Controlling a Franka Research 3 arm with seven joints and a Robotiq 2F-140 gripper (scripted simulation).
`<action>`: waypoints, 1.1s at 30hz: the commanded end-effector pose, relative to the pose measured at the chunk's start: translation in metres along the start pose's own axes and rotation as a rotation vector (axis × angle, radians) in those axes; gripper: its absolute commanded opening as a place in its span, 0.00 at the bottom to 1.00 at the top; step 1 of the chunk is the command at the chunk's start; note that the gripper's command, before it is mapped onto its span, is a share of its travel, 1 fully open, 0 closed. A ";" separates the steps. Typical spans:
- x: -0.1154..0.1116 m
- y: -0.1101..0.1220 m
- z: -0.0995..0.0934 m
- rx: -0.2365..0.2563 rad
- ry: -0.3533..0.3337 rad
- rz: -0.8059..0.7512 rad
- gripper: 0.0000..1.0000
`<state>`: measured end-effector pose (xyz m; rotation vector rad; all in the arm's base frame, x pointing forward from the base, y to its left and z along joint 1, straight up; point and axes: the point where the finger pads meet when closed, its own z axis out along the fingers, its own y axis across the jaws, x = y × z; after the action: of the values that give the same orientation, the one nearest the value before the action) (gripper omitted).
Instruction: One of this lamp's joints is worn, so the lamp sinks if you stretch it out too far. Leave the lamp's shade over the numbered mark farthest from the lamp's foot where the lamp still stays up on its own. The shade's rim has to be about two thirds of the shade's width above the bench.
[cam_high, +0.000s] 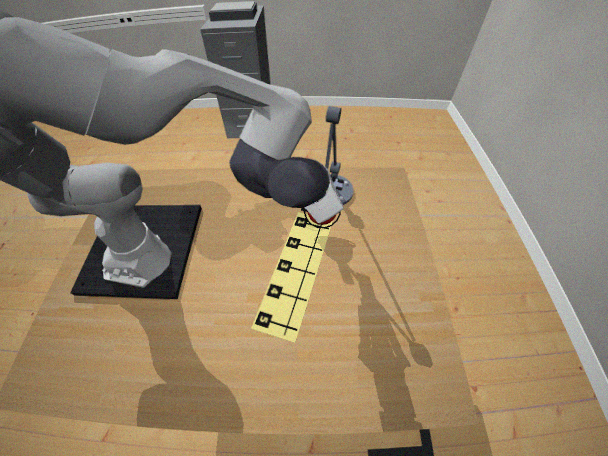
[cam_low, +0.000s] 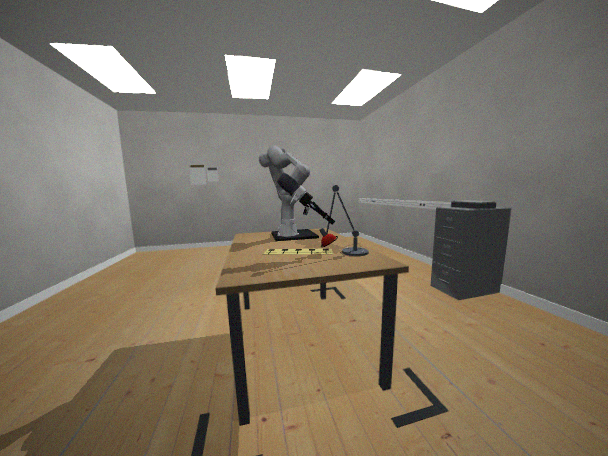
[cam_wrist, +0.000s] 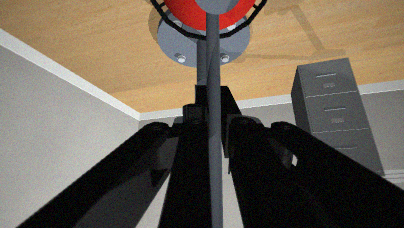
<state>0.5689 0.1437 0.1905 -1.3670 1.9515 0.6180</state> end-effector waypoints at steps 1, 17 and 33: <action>0.000 0.001 0.000 -0.003 0.000 0.001 0.10; 0.002 0.000 -0.002 0.001 0.000 0.000 0.10; 0.027 -0.001 -0.024 0.013 -0.001 -0.002 0.10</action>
<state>0.5590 0.1182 0.1873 -1.3558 1.9561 0.6139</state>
